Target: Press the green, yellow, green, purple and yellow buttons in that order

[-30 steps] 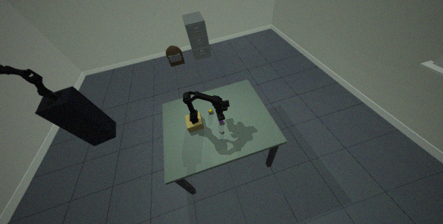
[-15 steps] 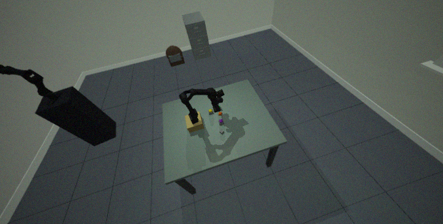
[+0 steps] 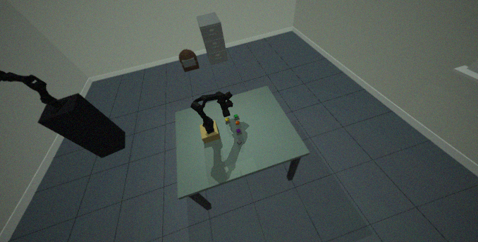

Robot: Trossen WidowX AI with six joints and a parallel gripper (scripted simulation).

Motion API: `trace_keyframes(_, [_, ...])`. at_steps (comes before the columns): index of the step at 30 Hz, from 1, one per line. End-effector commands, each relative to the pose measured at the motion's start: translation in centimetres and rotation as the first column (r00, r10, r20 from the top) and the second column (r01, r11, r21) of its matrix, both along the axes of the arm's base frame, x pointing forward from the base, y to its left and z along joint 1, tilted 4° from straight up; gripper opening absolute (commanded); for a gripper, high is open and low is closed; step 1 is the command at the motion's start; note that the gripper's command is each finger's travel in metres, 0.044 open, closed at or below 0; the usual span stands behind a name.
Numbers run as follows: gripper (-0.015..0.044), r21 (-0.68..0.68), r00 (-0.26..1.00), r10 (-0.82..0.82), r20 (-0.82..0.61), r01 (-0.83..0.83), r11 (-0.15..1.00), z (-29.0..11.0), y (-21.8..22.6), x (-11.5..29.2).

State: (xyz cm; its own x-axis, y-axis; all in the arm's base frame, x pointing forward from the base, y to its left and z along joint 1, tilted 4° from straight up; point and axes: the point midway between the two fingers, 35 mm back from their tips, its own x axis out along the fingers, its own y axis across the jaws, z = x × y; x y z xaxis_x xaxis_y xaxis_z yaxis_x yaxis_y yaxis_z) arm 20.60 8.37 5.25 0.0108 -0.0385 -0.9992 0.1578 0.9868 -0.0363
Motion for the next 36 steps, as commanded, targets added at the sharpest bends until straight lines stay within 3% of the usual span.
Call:
trace_keyframes(1, [0.0020, -0.010, 1.000, -0.007, -0.027, 0.007, 1.000, -4.4, -0.2, -0.8])
trace_keyframes(36, [0.0020, -0.010, 1.000, -0.007, -0.027, 0.007, 1.000, -8.8, -0.5, -1.0])
